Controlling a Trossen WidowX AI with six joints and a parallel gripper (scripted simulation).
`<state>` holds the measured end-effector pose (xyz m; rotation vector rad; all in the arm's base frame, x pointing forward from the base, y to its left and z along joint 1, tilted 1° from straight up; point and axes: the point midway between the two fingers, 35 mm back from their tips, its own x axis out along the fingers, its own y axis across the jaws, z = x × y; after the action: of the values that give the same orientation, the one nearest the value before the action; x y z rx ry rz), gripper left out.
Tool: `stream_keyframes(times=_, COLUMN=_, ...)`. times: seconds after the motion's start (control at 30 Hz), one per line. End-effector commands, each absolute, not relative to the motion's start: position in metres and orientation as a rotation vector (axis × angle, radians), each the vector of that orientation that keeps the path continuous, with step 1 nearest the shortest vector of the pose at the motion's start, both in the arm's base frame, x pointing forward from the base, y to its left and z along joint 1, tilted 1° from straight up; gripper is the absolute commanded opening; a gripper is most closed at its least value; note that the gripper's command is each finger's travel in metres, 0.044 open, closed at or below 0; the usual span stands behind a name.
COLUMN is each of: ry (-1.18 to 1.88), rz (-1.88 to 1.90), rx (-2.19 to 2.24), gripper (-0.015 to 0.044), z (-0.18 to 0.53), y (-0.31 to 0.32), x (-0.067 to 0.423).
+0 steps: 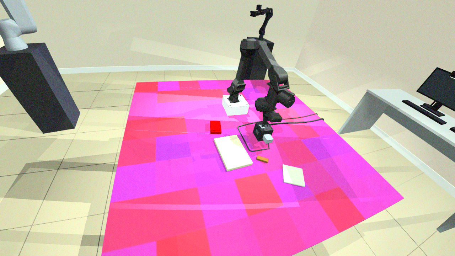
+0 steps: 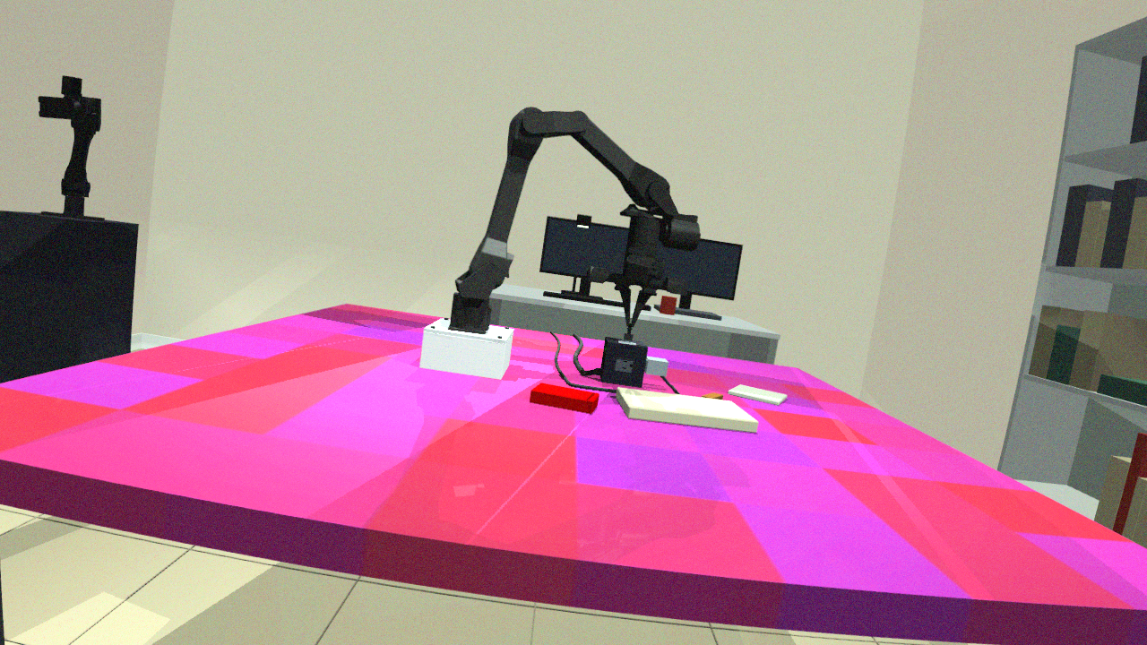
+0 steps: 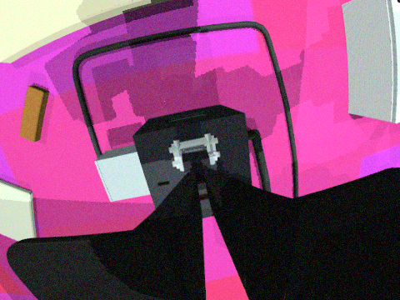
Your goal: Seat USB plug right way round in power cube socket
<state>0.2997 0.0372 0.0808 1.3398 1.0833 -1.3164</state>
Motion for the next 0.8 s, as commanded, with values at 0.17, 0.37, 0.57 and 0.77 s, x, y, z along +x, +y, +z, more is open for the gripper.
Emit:
stream_keyframes(times=0.17, ry=1.083, rz=-1.316, rx=1.340, gripper=0.0000, z=0.083, y=0.037, x=0.300)
stream_keyframes(times=0.37, ry=1.083, rz=-1.316, rx=1.340, gripper=0.0000, z=0.087, y=0.037, x=0.300)
stream_keyframes(times=0.57, ry=1.083, rz=-1.316, rx=1.340, gripper=0.0000, z=0.091, y=0.037, x=0.299)
stream_keyframes(times=0.77, ry=1.083, rz=-1.316, rx=1.340, gripper=0.0000, z=0.095, y=0.037, x=0.299)
